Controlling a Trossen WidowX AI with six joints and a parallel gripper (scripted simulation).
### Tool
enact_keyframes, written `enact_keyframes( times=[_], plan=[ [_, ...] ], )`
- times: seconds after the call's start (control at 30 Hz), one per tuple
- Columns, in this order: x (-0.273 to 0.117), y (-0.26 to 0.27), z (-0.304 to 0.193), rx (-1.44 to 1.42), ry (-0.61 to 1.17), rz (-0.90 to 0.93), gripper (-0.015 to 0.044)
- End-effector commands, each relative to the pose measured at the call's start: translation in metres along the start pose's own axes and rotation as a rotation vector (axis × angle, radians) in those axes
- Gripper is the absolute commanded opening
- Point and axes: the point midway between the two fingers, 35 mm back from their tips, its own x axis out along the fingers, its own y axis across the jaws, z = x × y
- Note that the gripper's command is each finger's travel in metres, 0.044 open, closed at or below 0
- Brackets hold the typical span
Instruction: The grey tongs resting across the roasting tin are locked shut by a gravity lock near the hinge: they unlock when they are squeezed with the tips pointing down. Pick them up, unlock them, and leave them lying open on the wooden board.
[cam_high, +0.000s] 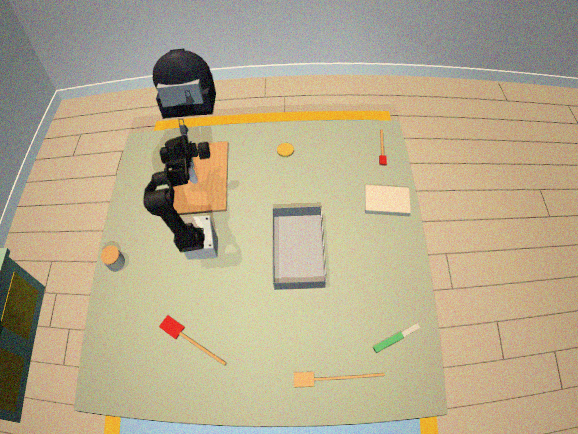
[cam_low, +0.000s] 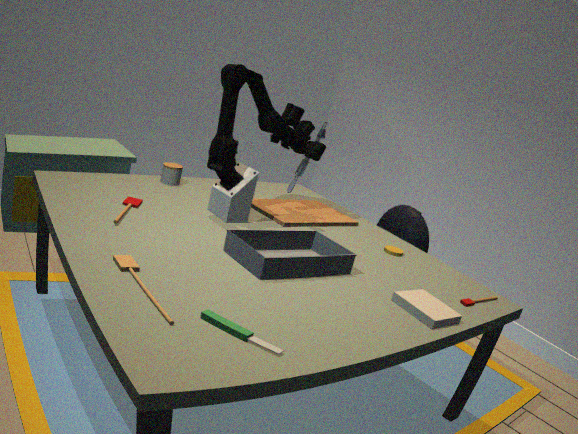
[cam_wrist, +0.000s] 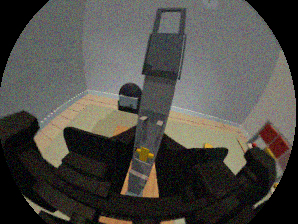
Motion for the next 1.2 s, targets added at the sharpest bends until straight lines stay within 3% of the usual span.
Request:
enact_keyframes(
  times=[0.0, 1.17],
  plan=[
    [0.000, 0.000, 0.001, 0.003, -0.003, -0.003, -0.0150],
    [0.056, 0.000, -0.009, -0.011, 0.418, -0.012, -0.0150]
  ],
)
